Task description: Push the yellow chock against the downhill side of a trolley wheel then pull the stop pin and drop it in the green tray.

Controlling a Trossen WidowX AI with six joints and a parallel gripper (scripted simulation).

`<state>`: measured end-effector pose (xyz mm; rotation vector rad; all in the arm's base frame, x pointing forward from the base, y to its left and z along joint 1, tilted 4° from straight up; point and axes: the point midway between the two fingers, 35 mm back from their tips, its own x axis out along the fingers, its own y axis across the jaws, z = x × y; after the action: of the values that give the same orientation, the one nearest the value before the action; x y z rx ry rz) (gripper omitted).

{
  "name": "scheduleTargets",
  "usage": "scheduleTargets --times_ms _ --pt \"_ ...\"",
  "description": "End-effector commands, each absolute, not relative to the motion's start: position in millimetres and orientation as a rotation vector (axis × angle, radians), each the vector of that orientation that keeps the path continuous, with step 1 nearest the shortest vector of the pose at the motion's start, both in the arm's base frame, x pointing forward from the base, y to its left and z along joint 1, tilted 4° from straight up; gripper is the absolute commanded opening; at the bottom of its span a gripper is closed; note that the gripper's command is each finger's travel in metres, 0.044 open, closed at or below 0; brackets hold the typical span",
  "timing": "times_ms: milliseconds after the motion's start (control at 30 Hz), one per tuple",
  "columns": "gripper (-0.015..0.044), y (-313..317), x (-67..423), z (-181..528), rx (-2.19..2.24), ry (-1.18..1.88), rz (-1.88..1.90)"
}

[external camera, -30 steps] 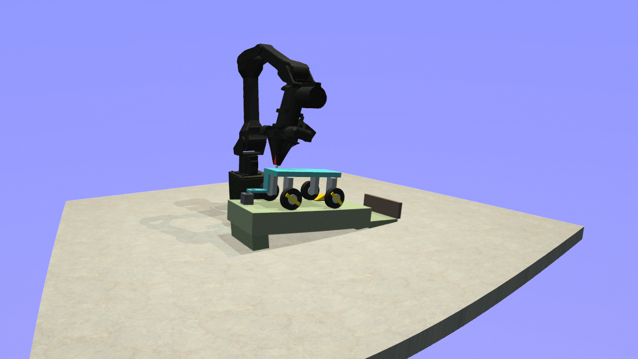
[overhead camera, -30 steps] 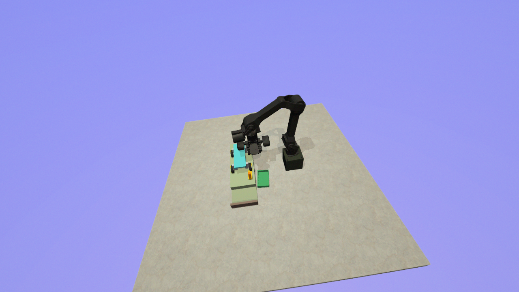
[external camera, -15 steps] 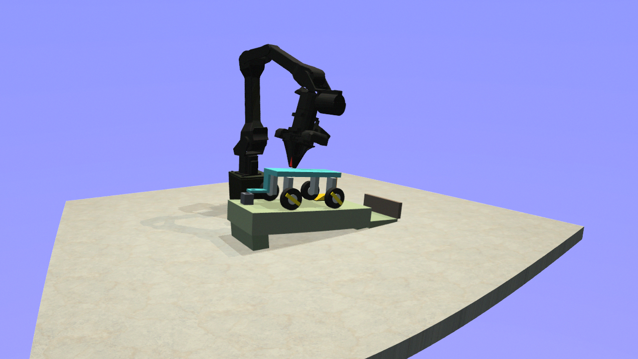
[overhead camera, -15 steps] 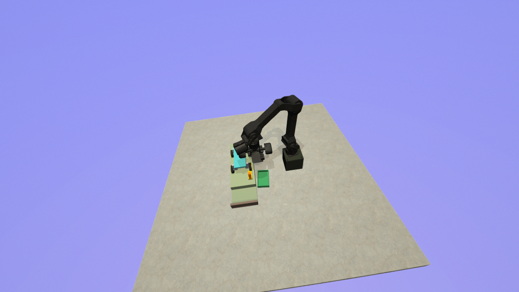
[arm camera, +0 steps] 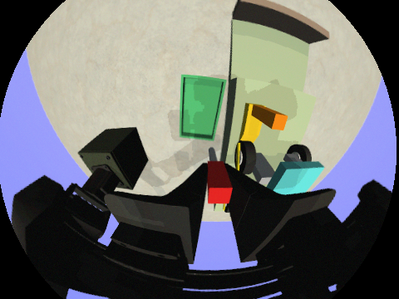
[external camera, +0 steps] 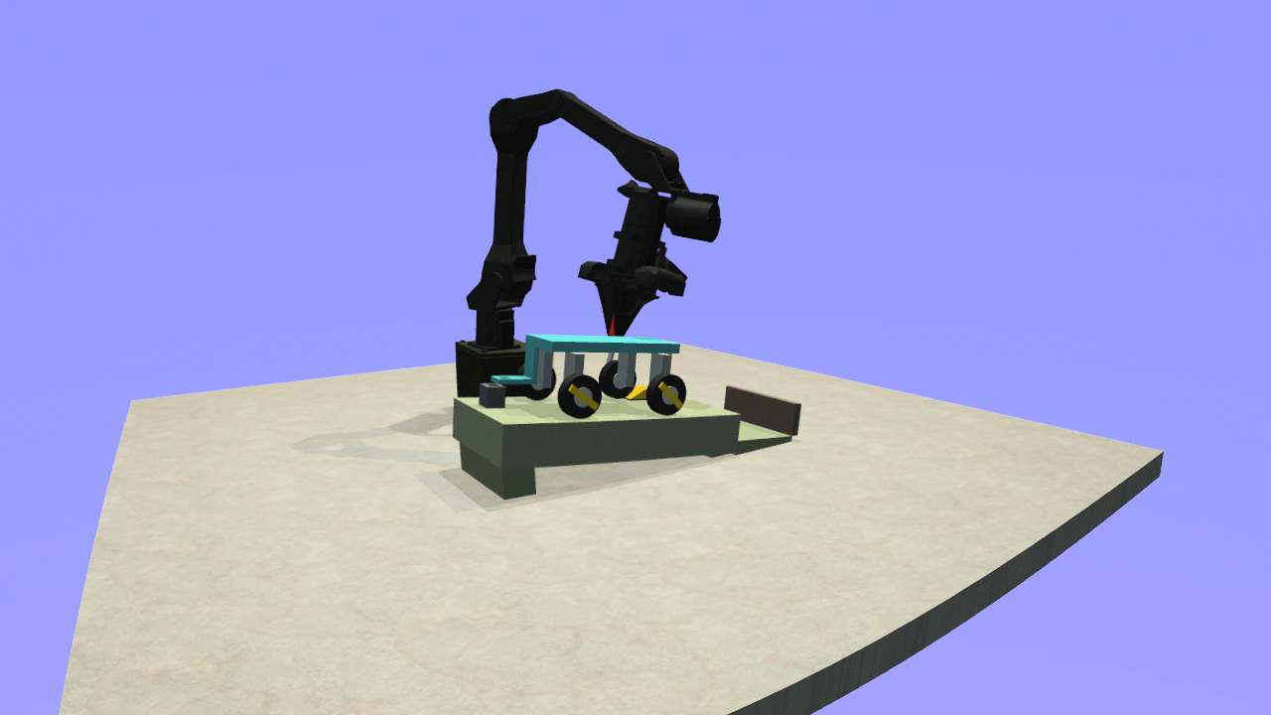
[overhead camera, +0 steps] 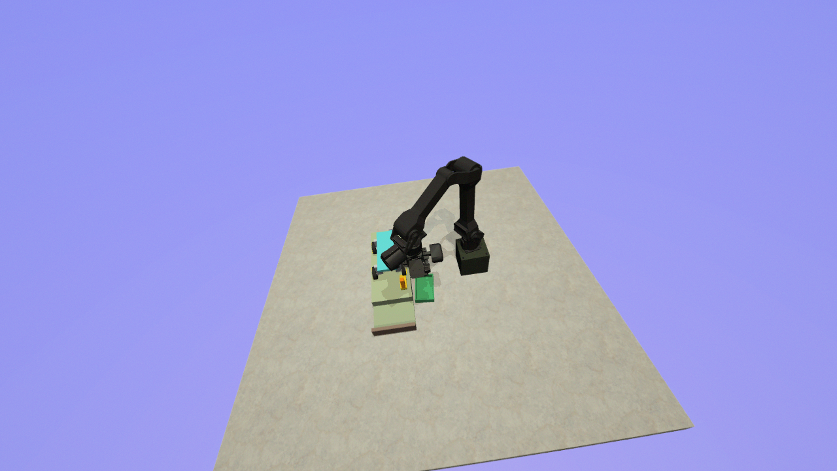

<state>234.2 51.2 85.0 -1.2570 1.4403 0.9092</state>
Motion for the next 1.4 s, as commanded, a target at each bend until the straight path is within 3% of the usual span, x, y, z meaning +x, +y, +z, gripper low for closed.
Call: scheduleTargets --times_ms 0,500,1367 --pt "0.0 66.4 237.3 85.5 -1.251 1.435 0.906" --pt "0.0 65.0 236.4 85.4 -1.428 1.282 1.147" --pt "0.0 59.4 235.4 85.5 -1.886 0.681 1.743"
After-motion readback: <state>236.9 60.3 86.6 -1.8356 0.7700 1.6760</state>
